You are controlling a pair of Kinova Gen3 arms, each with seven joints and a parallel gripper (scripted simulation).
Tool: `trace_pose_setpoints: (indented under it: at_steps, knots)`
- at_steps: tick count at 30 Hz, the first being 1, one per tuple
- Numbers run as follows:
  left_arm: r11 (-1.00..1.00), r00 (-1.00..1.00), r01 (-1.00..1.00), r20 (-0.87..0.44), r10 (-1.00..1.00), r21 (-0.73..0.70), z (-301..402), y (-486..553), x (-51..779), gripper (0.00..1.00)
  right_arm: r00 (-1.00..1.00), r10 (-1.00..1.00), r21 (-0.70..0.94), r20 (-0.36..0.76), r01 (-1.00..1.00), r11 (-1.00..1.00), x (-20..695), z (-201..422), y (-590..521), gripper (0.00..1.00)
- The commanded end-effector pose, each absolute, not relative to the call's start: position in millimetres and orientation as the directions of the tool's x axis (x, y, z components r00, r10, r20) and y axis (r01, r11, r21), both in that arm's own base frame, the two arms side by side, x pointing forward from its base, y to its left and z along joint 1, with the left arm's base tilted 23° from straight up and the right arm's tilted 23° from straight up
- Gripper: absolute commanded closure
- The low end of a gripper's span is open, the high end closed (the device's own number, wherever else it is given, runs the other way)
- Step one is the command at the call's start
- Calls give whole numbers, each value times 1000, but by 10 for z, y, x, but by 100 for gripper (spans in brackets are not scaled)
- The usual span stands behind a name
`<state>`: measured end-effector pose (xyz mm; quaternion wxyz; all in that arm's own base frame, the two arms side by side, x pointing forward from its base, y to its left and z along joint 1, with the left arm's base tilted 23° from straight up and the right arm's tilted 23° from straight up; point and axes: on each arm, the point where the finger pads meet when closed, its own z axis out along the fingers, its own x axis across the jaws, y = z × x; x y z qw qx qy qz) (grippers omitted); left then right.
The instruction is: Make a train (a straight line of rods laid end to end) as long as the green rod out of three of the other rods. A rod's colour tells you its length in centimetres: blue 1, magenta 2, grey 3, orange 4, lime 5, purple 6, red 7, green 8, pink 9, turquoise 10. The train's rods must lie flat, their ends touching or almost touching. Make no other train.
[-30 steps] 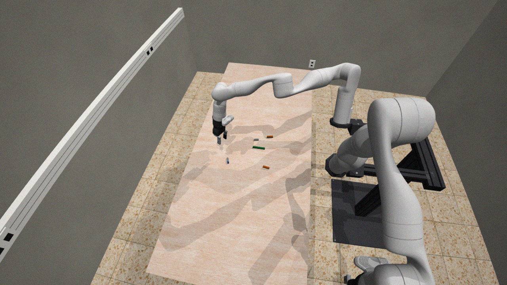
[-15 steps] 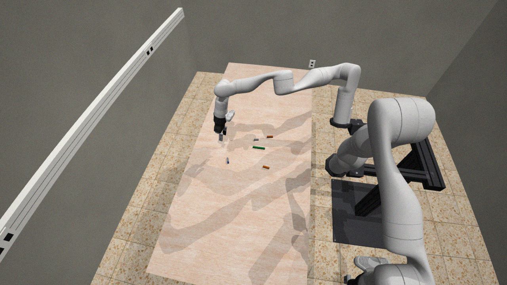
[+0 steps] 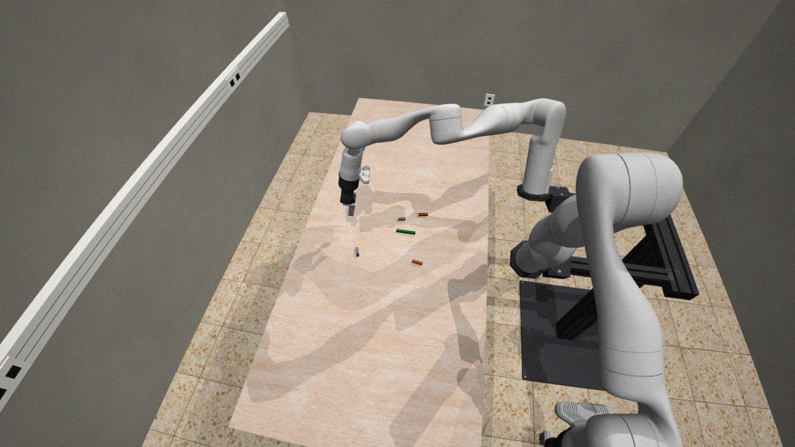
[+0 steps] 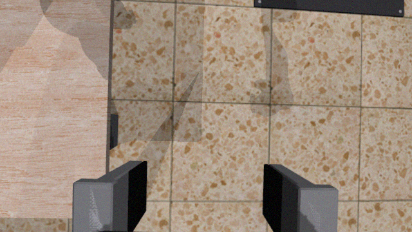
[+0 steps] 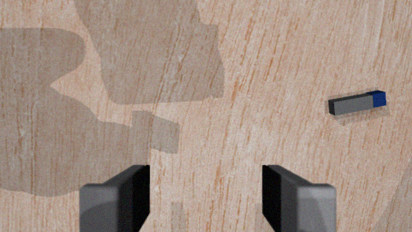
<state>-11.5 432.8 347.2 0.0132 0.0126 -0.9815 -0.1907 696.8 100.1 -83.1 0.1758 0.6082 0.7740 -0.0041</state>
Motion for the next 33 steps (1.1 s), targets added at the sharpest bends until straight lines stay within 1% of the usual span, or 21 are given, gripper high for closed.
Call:
trace_pose_setpoints:
  at_steps: [1, 6, 8, 12, 23, 25, 33]
  knots:
    - [926, -999, -20, 21, -30, 376, 3479, 4329, -117, 0, -317, 901, 198, -296, 903, 382, 6954, -794, 897, 0]
    - [926, -999, -20, 21, -30, 376, 3479, 4329, -117, 0, -433, 842, 163, -323, 851, 500, 6920, -776, 772, 0]
    - [926, -999, -20, 21, -30, 376, 3479, 4329, -117, 0, -433, 842, 163, -323, 851, 500, 6920, -776, 772, 0]
    - [926, -999, -20, 21, -30, 376, 3479, 4329, -117, 0, -522, 782, 130, -342, 797, 589, 6884, -766, 673, 0]
    - [926, -999, -20, 21, -30, 376, 3479, 4329, -117, 0, -737, 563, 16, -374, 602, 798, 6747, -757, 412, 0]
    - [926, -999, -20, 21, -30, 376, 3479, 4329, -117, 0, -737, 563, 16, -374, 602, 798, 6747, -757, 412, 0]
    - [926, -999, -20, 21, -30, 376, 3479, 4329, -117, 0, -854, 366, -80, -369, 421, 903, 6613, -765, 241, 0]
